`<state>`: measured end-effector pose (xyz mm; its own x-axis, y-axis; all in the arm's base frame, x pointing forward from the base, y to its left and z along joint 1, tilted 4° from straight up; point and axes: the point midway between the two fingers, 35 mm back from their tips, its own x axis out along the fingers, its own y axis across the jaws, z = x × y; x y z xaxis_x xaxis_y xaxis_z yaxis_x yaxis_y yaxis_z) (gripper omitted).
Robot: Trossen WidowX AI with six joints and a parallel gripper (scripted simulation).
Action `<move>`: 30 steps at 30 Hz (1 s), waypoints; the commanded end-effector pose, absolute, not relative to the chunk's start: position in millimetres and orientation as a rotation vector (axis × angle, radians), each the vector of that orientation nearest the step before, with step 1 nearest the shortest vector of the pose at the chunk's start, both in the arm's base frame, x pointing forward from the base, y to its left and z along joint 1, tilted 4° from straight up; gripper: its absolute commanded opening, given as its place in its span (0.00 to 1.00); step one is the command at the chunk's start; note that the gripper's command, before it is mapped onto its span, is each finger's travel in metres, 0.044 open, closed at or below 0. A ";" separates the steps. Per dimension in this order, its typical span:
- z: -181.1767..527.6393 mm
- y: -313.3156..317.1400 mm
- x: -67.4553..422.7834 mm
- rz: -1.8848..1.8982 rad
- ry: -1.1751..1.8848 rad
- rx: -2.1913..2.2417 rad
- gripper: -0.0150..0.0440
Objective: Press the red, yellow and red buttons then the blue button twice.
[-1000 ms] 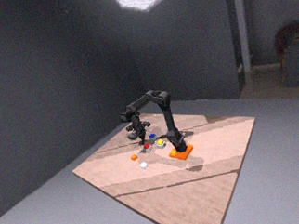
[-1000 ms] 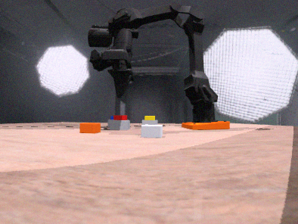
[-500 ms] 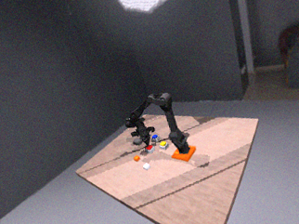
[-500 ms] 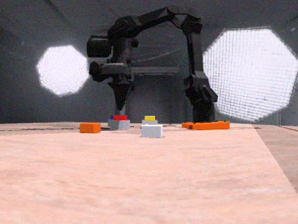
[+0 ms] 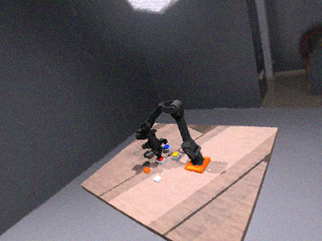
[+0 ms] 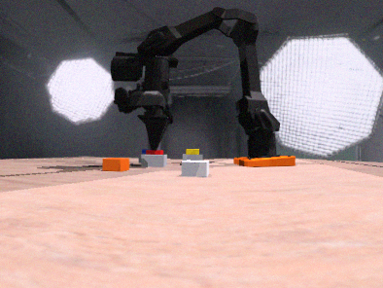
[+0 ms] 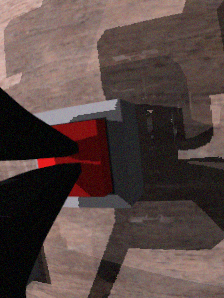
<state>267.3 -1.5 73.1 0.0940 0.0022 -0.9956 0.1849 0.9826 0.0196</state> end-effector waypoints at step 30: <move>120.5 -2.1 263.0 -0.142 1.477 0.151 0.29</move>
<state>260.1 -1.5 101.6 0.0729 0.0023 -0.9973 0.1852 0.9826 0.0158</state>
